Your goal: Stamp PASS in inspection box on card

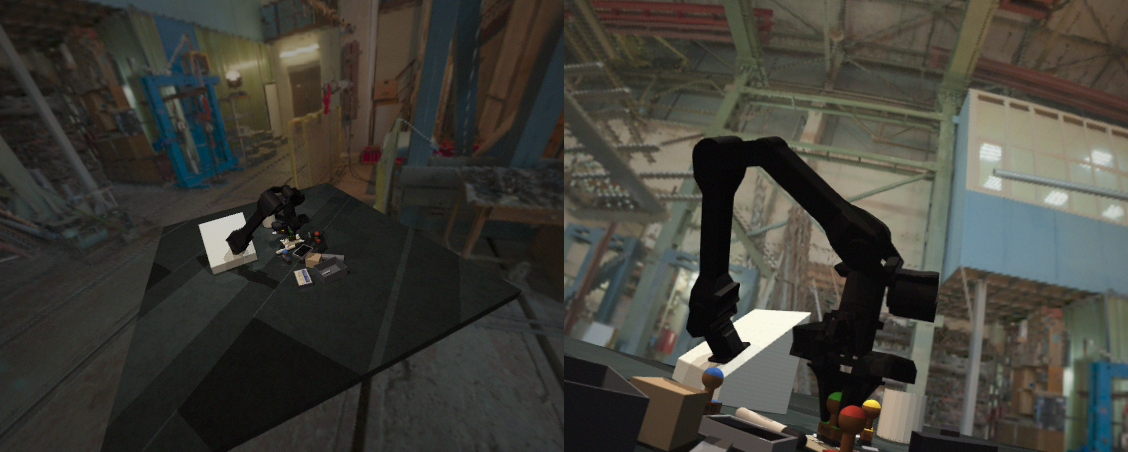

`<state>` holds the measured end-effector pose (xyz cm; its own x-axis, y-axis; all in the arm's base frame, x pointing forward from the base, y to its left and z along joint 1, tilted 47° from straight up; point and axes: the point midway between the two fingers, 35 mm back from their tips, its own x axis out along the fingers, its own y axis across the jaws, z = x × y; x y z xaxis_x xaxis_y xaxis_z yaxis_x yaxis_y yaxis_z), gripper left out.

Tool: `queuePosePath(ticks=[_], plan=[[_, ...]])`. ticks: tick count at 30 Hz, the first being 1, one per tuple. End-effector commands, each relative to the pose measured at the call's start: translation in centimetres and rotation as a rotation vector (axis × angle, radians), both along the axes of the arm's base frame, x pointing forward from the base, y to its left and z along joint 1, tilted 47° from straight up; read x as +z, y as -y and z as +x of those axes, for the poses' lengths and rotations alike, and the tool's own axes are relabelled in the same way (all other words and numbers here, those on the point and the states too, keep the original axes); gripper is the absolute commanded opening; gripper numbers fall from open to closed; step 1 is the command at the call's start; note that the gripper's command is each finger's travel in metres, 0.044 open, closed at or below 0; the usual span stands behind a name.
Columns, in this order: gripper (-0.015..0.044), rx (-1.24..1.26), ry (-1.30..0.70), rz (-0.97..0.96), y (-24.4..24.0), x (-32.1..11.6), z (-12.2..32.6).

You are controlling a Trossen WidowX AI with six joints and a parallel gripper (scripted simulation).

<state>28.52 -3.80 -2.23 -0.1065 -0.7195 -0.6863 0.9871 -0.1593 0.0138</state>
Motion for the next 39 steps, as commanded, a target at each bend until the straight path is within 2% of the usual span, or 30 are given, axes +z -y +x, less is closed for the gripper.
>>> queuePosePath(ticks=[1, 39], plan=[[0.0, 0.003, -0.004, -0.003, 0.08, -0.05, -0.08], [0.0, 0.004, -0.003, -0.003, 0.46, -0.41, -0.12]])
